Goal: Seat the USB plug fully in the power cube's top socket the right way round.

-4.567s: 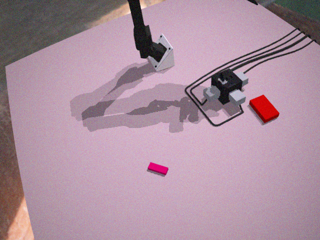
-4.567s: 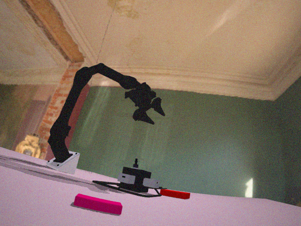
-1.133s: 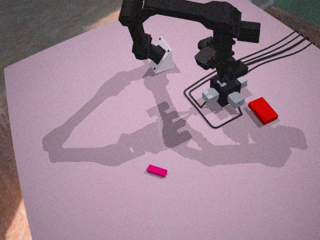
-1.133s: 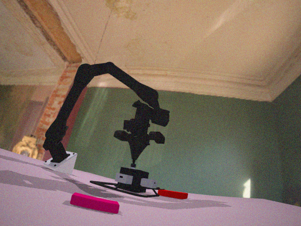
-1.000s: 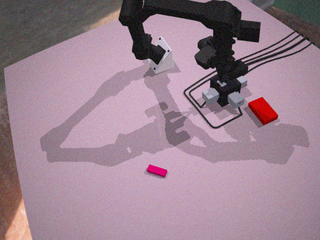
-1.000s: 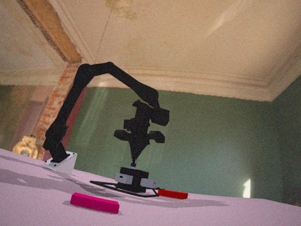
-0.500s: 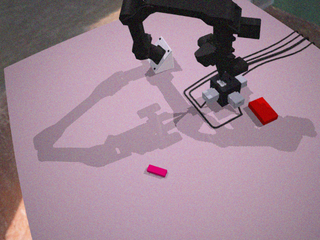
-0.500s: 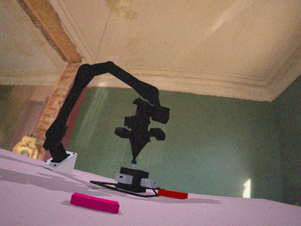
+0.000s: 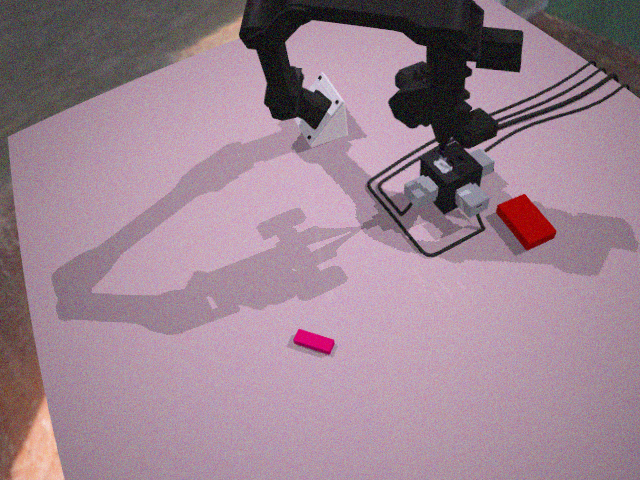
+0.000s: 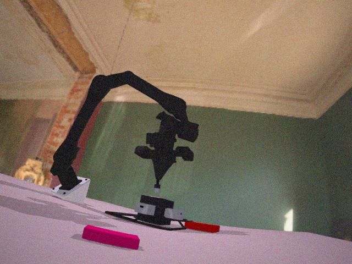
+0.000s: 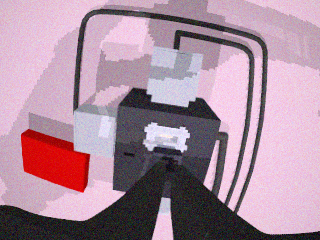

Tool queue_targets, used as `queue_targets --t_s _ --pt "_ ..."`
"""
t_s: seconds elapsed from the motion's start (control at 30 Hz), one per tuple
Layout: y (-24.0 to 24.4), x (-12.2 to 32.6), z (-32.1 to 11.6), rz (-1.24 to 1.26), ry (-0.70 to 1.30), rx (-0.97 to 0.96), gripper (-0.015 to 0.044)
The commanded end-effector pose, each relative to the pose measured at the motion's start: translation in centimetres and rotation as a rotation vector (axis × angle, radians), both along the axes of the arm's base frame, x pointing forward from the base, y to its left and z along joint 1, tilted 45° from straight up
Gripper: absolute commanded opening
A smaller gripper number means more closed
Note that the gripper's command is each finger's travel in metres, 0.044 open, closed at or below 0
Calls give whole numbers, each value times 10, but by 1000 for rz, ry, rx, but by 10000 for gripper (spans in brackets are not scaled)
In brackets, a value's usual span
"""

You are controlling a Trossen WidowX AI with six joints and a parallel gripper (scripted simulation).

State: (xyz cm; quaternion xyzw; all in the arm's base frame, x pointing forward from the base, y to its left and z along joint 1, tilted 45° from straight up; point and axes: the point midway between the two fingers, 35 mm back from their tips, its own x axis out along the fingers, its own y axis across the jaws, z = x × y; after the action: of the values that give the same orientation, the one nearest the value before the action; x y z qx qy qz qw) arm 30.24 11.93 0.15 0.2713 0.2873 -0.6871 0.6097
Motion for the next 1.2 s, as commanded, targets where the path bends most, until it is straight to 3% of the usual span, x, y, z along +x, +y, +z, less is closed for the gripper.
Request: queue_targets --t_s 0.0,0.33,1.17 --pt "3 1 2 -5 -2 4 0" --pt "3 1 3 42 40 8 0" --pt "2 0 2 521 491 79 0"
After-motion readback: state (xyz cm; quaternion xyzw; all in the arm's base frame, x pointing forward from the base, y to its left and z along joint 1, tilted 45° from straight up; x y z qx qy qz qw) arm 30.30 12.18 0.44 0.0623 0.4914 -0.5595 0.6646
